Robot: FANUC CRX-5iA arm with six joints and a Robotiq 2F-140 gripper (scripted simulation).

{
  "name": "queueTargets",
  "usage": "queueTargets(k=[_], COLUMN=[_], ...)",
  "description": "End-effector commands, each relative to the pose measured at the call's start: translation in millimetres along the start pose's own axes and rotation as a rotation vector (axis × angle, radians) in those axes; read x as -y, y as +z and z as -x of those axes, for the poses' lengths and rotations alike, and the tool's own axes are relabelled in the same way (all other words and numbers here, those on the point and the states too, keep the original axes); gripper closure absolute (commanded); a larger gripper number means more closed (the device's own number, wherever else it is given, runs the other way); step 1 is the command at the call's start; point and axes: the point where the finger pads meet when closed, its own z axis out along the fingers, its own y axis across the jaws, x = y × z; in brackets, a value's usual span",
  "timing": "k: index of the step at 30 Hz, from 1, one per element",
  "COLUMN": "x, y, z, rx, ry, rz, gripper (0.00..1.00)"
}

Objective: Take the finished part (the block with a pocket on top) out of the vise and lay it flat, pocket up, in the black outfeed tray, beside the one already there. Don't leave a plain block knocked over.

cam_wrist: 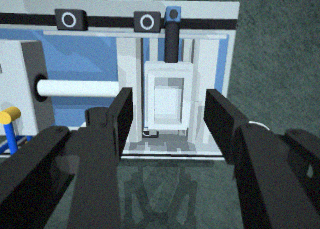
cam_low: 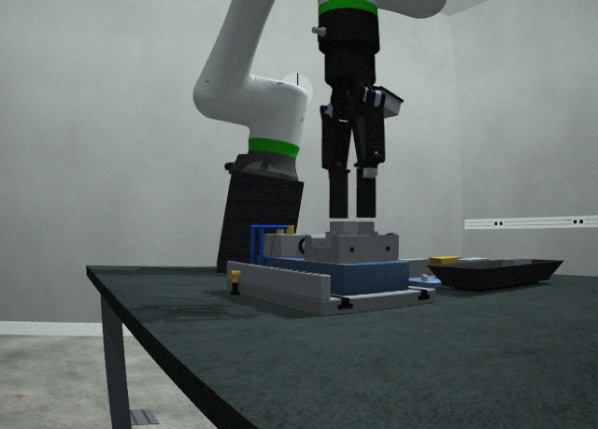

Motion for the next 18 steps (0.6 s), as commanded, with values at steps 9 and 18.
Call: queueTargets(k=[9,18], x=[-0.8,-0.8], y=[1.8,4.7], z=[0.2,0.2], rx=[0.001,0.001], ry=[0.0,0.0], rz=[0.002,0.002], gripper=[0.54,0.54])
